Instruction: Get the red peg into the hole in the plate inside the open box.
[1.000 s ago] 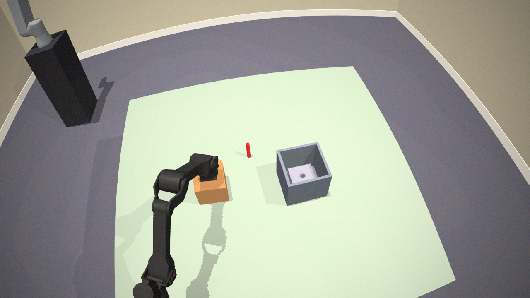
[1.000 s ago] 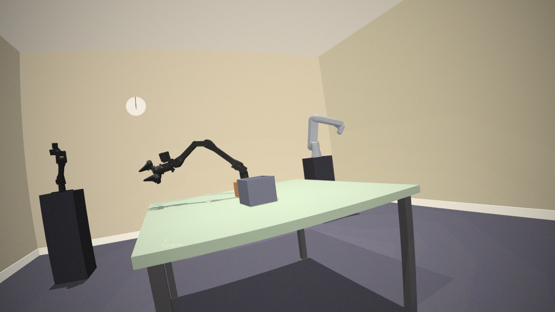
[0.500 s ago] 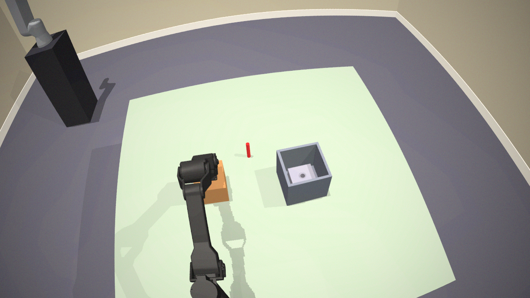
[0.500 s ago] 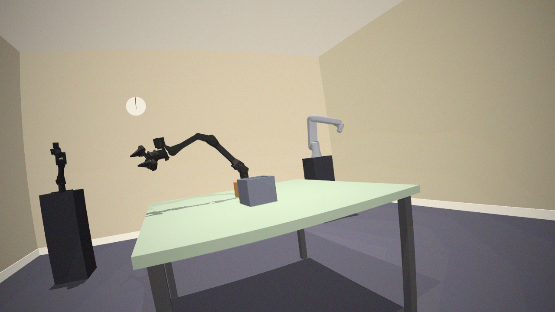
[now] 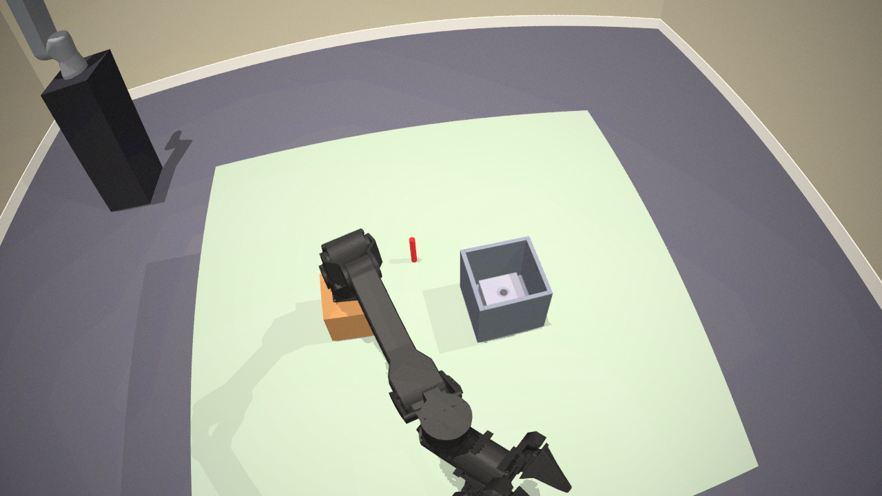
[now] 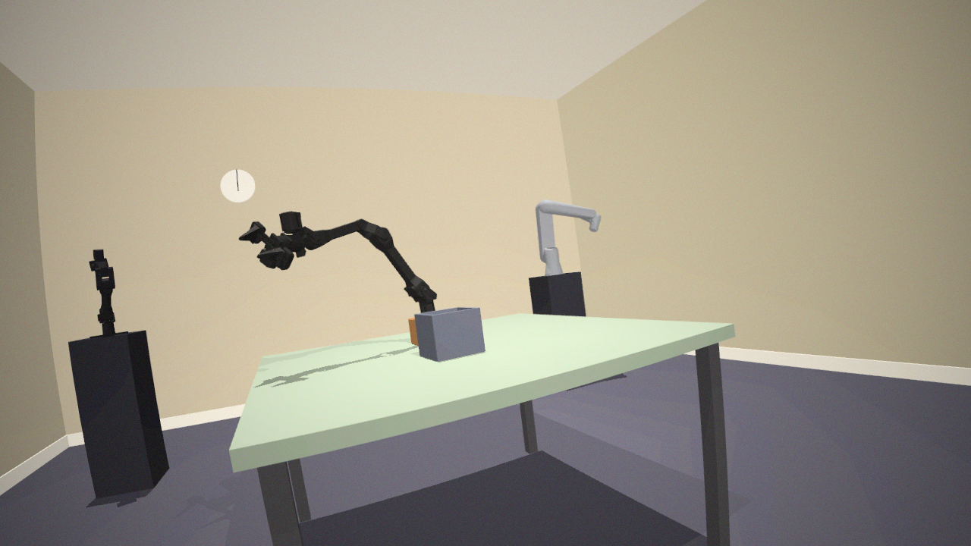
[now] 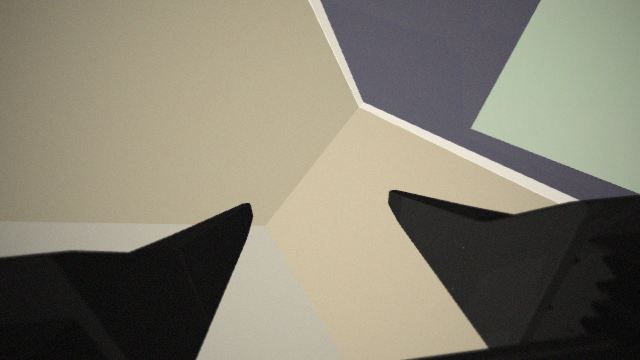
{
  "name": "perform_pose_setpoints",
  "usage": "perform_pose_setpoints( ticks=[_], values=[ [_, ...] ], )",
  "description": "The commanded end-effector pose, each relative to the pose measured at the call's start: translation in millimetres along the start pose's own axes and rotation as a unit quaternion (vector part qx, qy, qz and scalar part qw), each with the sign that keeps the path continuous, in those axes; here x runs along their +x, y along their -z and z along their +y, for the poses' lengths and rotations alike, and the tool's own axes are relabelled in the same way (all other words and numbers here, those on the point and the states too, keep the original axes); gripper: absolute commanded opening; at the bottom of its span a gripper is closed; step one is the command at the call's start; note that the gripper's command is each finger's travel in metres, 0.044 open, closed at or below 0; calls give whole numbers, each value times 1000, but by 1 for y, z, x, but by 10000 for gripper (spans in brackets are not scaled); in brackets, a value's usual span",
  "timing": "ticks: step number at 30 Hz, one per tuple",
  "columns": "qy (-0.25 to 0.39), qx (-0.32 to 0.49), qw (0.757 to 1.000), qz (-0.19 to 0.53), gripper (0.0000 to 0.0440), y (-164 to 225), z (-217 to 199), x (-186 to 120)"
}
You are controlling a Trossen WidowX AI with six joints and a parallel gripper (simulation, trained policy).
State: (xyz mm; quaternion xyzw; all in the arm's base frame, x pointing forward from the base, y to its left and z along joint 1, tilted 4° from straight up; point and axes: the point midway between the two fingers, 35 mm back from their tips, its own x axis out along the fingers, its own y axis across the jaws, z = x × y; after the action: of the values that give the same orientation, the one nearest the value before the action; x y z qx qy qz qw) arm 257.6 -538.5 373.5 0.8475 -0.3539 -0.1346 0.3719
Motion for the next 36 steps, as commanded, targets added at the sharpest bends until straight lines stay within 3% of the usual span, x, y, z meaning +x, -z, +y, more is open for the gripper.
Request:
perform_pose_setpoints(
  ticks=[1, 19, 27, 36],
  values=[
    [16, 4, 999, 27, 440, 44, -19, 6],
    [134, 58, 982, 116, 437, 206, -137, -7],
    [215, 89, 964, 132, 421, 265, -203, -39],
    [313, 106, 933, 140, 403, 318, -273, -98]
  ],
)
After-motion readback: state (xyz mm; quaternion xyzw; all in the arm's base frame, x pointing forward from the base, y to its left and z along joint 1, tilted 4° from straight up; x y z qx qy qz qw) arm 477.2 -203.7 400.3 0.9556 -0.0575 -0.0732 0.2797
